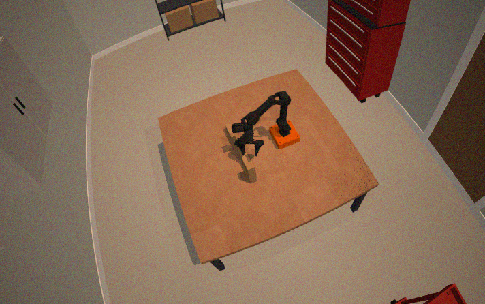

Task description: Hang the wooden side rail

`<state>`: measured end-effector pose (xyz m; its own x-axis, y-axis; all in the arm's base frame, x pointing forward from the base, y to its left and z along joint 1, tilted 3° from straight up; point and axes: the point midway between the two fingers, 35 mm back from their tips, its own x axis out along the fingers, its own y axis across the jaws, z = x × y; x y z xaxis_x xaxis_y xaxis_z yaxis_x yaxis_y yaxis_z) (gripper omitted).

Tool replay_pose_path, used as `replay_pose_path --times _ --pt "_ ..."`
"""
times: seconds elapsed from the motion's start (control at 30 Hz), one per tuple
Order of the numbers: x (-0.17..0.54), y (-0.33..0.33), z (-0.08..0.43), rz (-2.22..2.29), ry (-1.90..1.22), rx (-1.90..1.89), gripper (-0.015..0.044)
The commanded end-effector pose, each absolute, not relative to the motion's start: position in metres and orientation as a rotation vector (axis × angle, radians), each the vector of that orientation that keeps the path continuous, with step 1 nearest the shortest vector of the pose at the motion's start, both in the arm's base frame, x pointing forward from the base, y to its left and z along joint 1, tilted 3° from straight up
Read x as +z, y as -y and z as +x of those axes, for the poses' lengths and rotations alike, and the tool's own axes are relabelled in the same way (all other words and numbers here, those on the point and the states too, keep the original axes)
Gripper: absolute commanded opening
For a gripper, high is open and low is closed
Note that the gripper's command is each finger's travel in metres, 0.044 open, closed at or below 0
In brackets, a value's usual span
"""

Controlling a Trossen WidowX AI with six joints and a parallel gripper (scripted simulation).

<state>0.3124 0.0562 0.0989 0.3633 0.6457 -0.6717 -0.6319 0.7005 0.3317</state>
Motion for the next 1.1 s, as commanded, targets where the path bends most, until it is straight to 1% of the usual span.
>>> replay_pose_path --times 0.0,0.2,0.37,0.63,0.93,1.07 --pt "0.094 -0.052 0.326 0.354 -1.178 0.509 0.0440" --pt "0.096 -0.046 0.337 0.701 -1.397 0.042 0.0440" --pt "0.100 -0.041 0.343 0.909 -1.458 -0.351 0.0440" --pt "0.106 -0.036 0.347 1.109 -1.408 -0.777 0.0440" --pt "0.114 -0.030 0.350 1.312 -1.215 -1.235 0.0440" --pt "0.115 -0.030 0.351 1.330 -1.191 -1.274 0.0440"
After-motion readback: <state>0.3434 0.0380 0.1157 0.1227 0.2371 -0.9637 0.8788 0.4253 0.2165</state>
